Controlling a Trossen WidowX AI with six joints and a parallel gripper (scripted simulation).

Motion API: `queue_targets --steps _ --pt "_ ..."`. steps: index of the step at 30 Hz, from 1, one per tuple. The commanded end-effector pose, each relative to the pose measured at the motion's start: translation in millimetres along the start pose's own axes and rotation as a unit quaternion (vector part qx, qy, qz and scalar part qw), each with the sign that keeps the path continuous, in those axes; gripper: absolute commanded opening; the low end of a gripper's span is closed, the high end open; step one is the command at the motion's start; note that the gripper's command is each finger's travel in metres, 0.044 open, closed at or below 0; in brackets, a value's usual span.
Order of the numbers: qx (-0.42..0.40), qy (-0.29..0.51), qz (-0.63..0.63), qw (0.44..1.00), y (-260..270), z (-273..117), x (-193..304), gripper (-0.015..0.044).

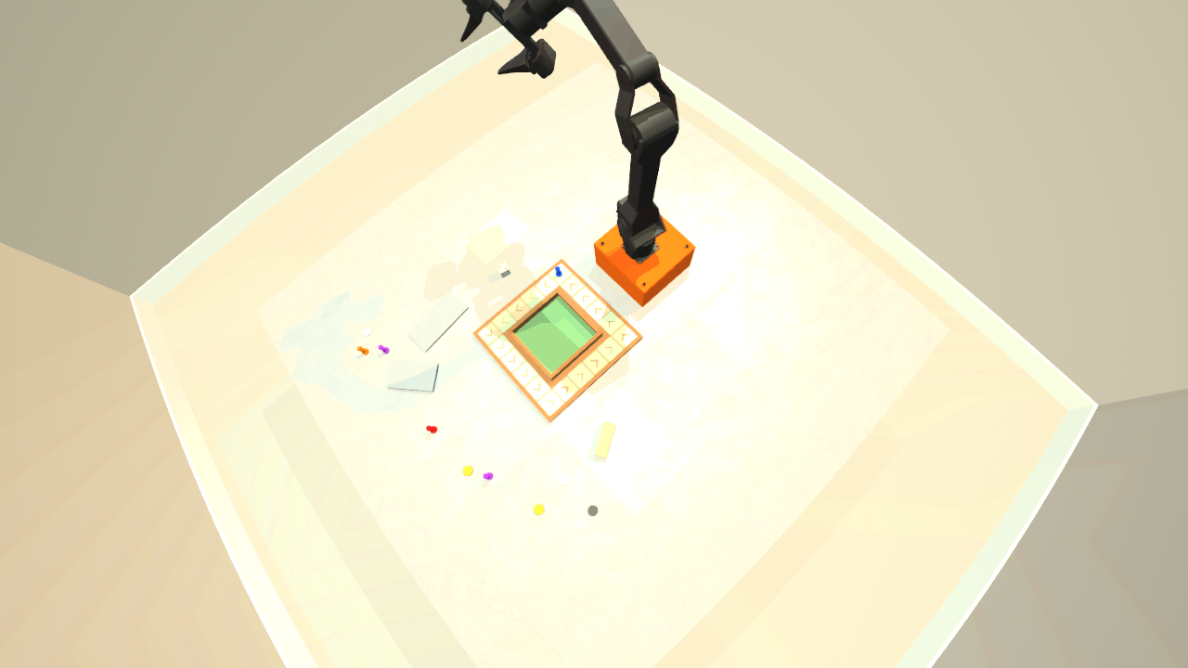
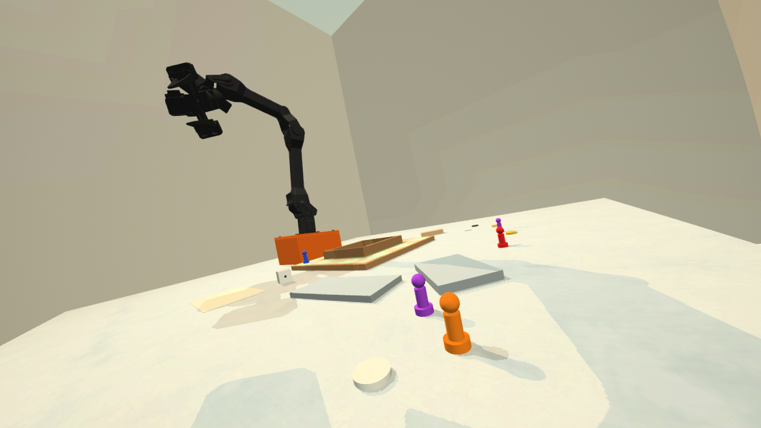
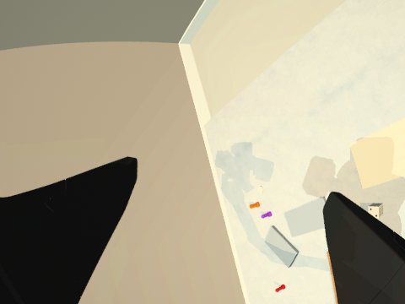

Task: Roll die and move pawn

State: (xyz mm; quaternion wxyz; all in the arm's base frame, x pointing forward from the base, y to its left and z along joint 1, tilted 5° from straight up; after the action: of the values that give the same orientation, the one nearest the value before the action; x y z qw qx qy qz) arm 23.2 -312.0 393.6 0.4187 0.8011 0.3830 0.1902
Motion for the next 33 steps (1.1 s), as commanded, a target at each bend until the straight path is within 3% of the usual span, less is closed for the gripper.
queue_targets --steps 1,5,12,19,27,29,33 --pt "0.003 0.002 -0.005 1.000 -0.6 2.8 0.0 0.0374" --pt "0.052 0.046 -0.116 0.991 -14.6 58.8 5.4 0.0275" --pt "0.129 0.161 -0.357 0.911 -53.9 169.0 51.9 0.0275" --pt "0.168 0.286 -0.576 0.747 -109.2 250.9 131.3 0.0275" --pt "0.176 0.413 -0.765 0.462 -198.2 294.3 218.5 0.0275" --pt "0.174 0.422 -0.776 0.435 -205.8 295.5 224.7 0.0275" --pt "0.174 0.422 -0.776 0.435 -203.9 298.4 222.8 0.0275"
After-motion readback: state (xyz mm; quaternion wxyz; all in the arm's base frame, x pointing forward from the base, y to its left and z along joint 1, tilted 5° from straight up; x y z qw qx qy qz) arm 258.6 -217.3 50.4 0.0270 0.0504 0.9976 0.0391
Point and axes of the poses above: the point midway between the two fingers, 35 mm back from their tips, its own z axis out along the fingers, its own y axis across the jaws, x = y × z, the point moved 5 cm from there along -z, back along the fingers, and after that the axes turned 7 degrees about -z, right-handed, at the moved point
